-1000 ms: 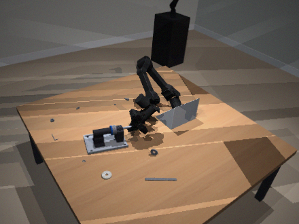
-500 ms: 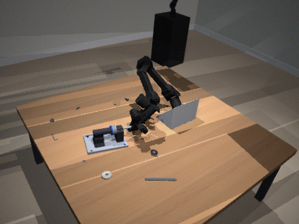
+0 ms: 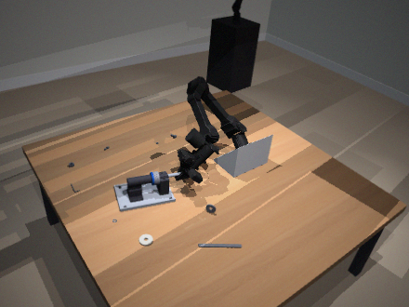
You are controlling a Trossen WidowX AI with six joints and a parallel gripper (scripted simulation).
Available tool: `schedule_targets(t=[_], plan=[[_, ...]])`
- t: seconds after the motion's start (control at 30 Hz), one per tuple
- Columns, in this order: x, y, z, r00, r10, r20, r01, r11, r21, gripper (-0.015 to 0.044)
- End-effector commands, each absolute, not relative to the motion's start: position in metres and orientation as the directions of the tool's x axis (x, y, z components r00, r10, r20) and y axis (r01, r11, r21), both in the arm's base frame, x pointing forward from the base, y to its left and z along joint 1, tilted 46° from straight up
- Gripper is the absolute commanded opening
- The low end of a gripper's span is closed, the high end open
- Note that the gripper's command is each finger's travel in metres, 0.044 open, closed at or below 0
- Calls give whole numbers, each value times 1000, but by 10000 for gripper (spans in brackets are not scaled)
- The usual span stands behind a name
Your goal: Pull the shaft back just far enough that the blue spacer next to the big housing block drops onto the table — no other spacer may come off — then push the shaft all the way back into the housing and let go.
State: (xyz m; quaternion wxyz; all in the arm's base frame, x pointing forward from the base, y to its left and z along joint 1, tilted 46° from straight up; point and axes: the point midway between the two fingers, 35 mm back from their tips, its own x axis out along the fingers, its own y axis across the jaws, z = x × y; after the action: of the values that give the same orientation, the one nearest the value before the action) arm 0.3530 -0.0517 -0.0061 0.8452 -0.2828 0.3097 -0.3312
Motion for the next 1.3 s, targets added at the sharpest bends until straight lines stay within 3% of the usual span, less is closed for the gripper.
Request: schedule_targets(t=[0.0,1.27], plan=[[351,-52,-7,587,-736,-337,384,620,-685,0],[348,-51,-8,587,-736,-337,384,620,-685,0]])
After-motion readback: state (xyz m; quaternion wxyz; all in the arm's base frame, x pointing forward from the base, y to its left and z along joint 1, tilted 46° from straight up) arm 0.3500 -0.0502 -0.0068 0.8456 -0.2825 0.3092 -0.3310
